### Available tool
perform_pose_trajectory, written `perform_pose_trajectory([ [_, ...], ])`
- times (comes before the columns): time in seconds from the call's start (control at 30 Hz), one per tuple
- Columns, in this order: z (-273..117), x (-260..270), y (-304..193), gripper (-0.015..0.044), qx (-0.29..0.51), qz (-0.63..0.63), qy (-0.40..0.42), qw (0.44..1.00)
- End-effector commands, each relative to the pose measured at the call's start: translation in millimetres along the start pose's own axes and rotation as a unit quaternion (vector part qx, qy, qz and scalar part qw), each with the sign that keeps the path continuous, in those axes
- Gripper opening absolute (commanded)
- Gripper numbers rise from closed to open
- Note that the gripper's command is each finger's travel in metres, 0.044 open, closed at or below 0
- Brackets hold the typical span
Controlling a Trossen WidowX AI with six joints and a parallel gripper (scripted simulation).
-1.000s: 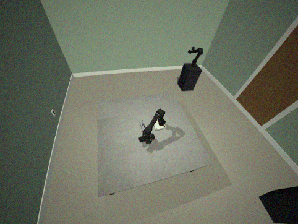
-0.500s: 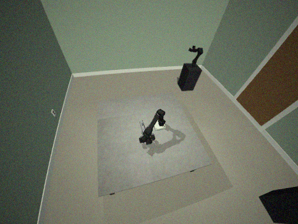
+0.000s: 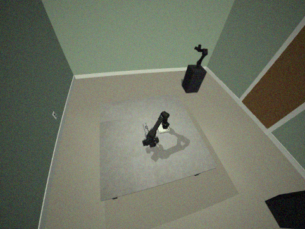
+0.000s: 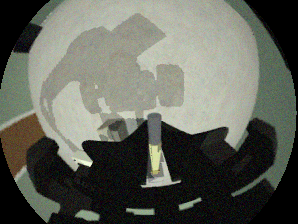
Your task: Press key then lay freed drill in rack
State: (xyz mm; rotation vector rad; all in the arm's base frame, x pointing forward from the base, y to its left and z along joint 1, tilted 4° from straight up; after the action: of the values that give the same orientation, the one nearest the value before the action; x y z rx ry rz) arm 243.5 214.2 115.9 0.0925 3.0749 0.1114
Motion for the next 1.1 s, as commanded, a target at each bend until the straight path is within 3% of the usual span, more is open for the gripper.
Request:
perform_pose_trajectory([
  [0.0,-3.3,0.0,-0.1,0.0,0.001,0.003,-0.002,1.0],
  [1.07,-22.1,0.9,-1.0,0.0,0.001,0.003,-0.002,1.0],
])
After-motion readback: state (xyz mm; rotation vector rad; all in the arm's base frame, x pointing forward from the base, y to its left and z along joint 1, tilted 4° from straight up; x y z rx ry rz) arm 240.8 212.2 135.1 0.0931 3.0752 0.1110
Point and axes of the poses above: the point midway between the two fingers, 35 mm back from their tips, its own z axis out along the fingers, its own x axis across the jaws, y = z × x, the point moved 6 cm from there along -z, back along the fingers, and after that the axes turned 8 degrees about z, right-handed, at the moved point
